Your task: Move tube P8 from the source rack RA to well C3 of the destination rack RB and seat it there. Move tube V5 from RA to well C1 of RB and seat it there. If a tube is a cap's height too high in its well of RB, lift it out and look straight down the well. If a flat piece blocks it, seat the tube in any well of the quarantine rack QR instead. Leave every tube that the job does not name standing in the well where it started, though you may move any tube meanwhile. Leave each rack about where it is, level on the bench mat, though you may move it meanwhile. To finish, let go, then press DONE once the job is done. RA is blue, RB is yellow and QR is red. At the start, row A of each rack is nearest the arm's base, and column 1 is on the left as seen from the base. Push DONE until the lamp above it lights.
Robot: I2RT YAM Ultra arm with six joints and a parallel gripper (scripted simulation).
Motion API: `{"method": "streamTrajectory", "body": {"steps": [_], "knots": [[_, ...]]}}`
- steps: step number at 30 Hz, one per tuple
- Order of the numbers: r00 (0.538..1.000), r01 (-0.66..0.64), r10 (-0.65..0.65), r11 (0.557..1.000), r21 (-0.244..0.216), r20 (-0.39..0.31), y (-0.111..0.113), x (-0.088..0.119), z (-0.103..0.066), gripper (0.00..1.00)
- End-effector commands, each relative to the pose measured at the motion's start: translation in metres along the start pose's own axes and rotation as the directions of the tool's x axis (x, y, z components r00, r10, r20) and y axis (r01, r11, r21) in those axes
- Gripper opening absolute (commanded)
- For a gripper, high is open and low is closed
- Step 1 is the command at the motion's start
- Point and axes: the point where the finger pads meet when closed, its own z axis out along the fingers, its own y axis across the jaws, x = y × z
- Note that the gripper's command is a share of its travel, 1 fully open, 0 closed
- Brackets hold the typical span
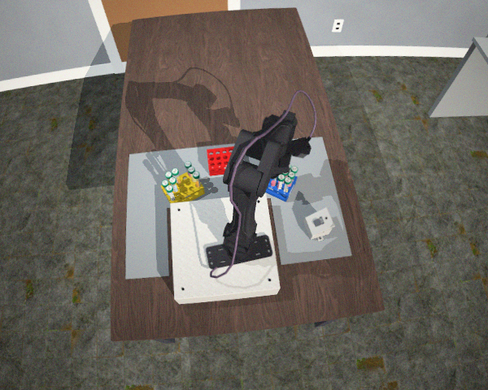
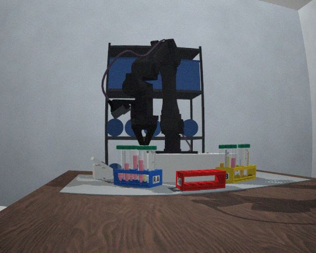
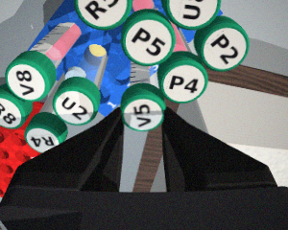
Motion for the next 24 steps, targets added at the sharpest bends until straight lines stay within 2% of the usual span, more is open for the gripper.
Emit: {"method": "streamTrajectory", "body": {"steps": [1, 3, 5, 12, 13, 22, 23, 24], "knots": [[1.000, 0.001, -0.001, 1.000, -0.006, 0.009, 0.0020, -0.0012, 0.0049, 0.00], [1.000, 0.001, -0.001, 1.000, 0.000, 0.004, 0.0005, 0.0004, 0.0070, 0.00], [1.000, 0.000, 0.000, 1.000, -0.017, 0.015, 0.0041, -0.0033, -0.0011, 0.00], [1.000, 0.000, 0.000, 1.000, -0.017, 0.015, 0.0041, -0.0033, -0.0011, 0.00], [1.000, 0.000, 0.000, 1.000, -0.017, 0.015, 0.0041, -0.0033, -0.0011, 0.24], [1.000, 0.000, 0.000, 1.000, -0.017, 0.015, 0.0041, -0.0033, -0.0011, 0.24], [1.000, 0.000, 0.000, 1.000, -0.017, 0.015, 0.0041, -0.0033, -0.0011, 0.30], [1.000, 0.000, 0.000, 1.000, -0.017, 0.015, 0.0041, -0.0033, -0.0011, 0.30]]}}
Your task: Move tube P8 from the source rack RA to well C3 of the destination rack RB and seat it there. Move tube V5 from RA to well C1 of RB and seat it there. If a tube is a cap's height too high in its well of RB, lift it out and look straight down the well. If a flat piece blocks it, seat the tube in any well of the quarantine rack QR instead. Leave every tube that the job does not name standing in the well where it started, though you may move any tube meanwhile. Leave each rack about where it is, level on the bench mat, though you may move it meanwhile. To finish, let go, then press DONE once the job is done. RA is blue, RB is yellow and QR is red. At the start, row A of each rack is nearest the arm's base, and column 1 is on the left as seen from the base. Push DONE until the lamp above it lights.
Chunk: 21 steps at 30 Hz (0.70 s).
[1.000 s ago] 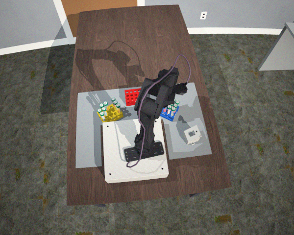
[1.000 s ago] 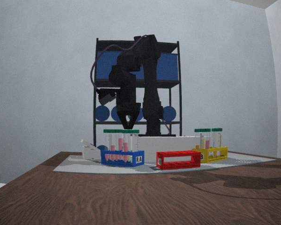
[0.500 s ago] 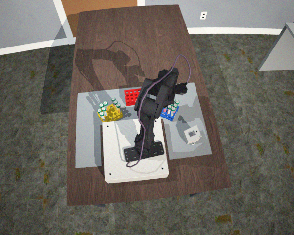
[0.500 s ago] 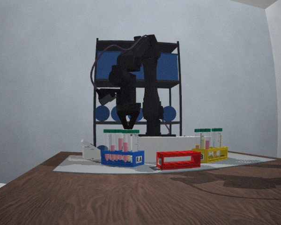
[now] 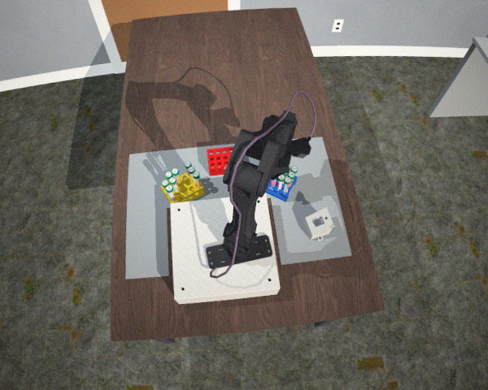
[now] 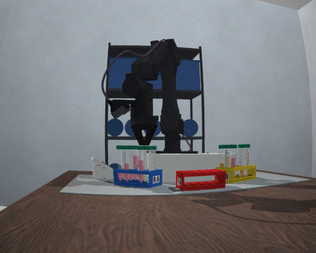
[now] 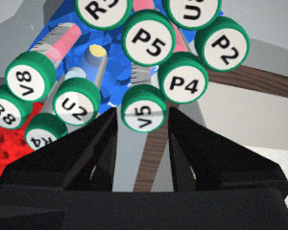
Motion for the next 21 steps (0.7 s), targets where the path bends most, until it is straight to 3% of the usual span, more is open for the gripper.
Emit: {"method": "streamTrajectory", "body": {"steps": [1, 16, 17, 21], "knots": [[1.000, 0.000, 0.000, 1.000, -0.016, 0.015, 0.004, -0.003, -0.002, 0.30], [1.000, 0.000, 0.000, 1.000, -0.016, 0.015, 0.004, -0.003, -0.002, 0.30], [0.999, 0.002, 0.000, 0.999, -0.042, 0.040, 0.011, -0.009, -0.013, 0.30], [0.999, 0.001, 0.000, 0.999, -0.035, 0.034, 0.008, -0.006, -0.020, 0.30]]}}
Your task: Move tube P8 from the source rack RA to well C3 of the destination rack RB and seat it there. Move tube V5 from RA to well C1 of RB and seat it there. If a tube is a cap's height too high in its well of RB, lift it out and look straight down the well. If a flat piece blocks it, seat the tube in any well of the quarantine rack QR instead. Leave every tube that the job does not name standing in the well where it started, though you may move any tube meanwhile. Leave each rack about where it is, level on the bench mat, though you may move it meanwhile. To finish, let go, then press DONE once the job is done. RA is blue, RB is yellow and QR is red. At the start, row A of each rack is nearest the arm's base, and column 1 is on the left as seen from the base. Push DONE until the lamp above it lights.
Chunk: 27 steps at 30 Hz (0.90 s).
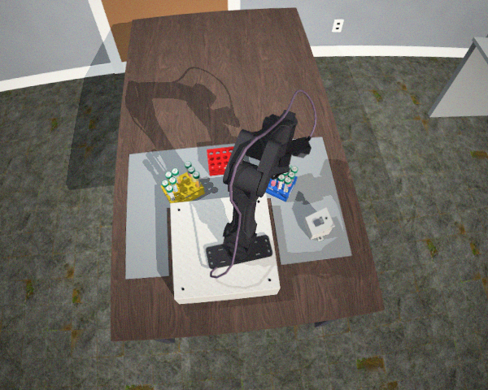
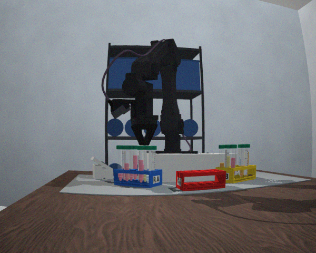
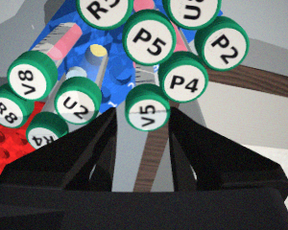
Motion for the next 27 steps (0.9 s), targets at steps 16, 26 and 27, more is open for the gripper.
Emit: {"method": "streamTrajectory", "body": {"steps": [16, 26, 27], "knots": [[0.999, -0.001, 0.002, 0.999, -0.035, 0.034, 0.000, -0.003, -0.058, 0.30], [0.999, 0.001, 0.000, 0.999, -0.035, 0.034, 0.000, -0.002, -0.082, 0.30], [0.999, 0.001, 0.000, 0.999, -0.035, 0.034, -0.001, -0.002, -0.084, 0.30]]}}
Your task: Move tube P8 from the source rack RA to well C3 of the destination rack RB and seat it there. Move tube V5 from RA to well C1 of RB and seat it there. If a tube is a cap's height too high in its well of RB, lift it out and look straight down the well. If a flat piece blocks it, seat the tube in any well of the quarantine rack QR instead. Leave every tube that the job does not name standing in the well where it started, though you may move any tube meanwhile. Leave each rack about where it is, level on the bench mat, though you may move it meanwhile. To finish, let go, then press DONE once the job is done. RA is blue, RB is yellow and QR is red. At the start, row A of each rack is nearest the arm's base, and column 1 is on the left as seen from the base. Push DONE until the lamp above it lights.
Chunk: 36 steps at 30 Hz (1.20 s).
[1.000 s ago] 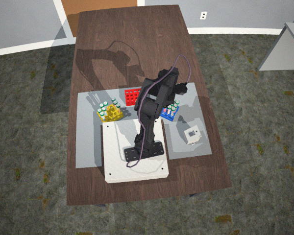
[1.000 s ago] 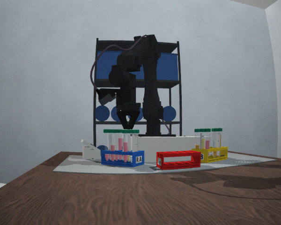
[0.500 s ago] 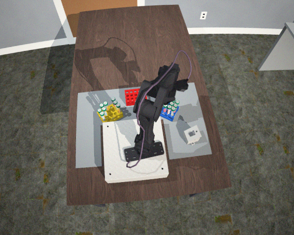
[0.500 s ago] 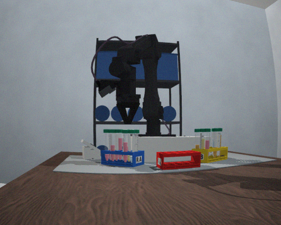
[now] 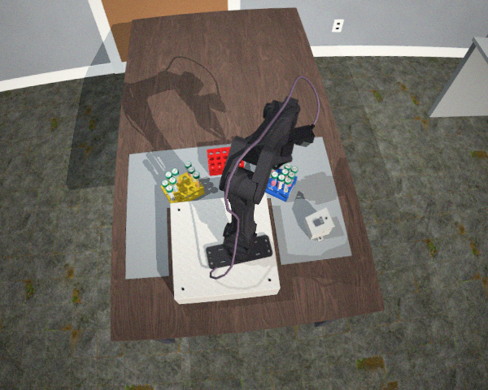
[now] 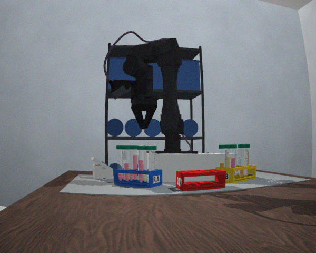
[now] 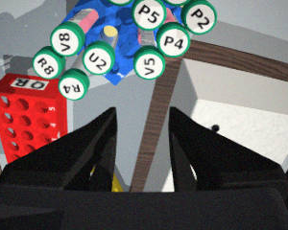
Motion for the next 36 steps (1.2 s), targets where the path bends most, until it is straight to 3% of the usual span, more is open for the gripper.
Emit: {"method": "streamTrajectory", "body": {"steps": [1, 10, 13, 16, 17, 18, 22, 24, 25, 32, 36], "knots": [[1.000, 0.001, -0.001, 1.000, -0.022, 0.023, -0.001, -0.002, -0.023, 0.30], [1.000, 0.002, -0.001, 1.000, -0.022, 0.023, 0.000, -0.001, -0.023, 0.30], [1.000, 0.001, -0.001, 1.000, 0.005, 0.000, 0.001, -0.002, -0.014, 0.30], [1.000, 0.001, -0.001, 1.000, -0.004, 0.004, 0.001, -0.001, -0.013, 0.30], [1.000, 0.003, -0.003, 1.000, 0.004, -0.001, 0.008, 0.005, -0.014, 0.30], [1.000, 0.004, -0.003, 1.000, -0.026, 0.020, 0.013, 0.011, -0.022, 0.30], [1.000, 0.003, -0.003, 1.000, -0.006, -0.003, 0.018, 0.041, -0.012, 0.30], [1.000, 0.003, -0.003, 1.000, -0.006, -0.003, 0.018, 0.041, -0.012, 0.30], [0.999, 0.004, -0.003, 0.999, -0.037, 0.033, 0.030, 0.038, -0.023, 0.30], [1.000, 0.004, -0.003, 0.999, -0.049, 0.023, 0.054, 0.081, -0.022, 0.30], [1.000, 0.003, -0.003, 1.000, -0.012, 0.007, 0.065, 0.106, -0.011, 0.30]]}}
